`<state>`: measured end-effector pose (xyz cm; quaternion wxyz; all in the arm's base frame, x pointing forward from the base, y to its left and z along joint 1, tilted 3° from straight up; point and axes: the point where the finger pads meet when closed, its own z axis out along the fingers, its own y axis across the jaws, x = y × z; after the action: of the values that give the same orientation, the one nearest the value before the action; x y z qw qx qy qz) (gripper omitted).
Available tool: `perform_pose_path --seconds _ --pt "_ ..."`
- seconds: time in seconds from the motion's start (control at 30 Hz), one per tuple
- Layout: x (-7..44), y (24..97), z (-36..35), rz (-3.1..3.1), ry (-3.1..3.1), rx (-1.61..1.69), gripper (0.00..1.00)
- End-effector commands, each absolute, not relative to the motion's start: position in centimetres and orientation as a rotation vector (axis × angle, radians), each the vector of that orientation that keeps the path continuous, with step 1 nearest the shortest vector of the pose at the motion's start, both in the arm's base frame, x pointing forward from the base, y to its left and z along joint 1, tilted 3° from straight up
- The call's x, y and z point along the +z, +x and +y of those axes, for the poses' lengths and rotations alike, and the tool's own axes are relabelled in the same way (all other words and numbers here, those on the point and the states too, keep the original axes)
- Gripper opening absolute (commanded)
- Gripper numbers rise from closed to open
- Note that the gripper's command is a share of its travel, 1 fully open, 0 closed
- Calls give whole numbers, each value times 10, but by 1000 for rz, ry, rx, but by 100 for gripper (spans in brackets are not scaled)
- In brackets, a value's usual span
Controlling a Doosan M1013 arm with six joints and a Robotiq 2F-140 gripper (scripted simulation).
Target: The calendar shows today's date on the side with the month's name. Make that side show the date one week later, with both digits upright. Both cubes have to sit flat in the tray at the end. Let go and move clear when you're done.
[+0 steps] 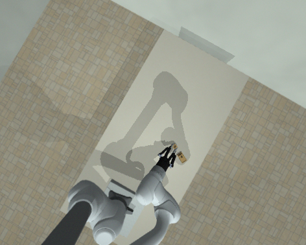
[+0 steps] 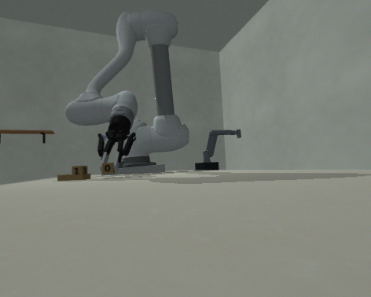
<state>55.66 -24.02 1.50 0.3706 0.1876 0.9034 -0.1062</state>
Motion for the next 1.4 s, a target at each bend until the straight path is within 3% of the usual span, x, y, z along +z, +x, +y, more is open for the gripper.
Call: perform_pose_path --seconds 0.0,0.5,1.37 --pt "25 557 -240 2318 481 -273 25" --pt "69 558 -238 2318 481 -273 25" --pt "71 558 -240 2317 484 -283 25"
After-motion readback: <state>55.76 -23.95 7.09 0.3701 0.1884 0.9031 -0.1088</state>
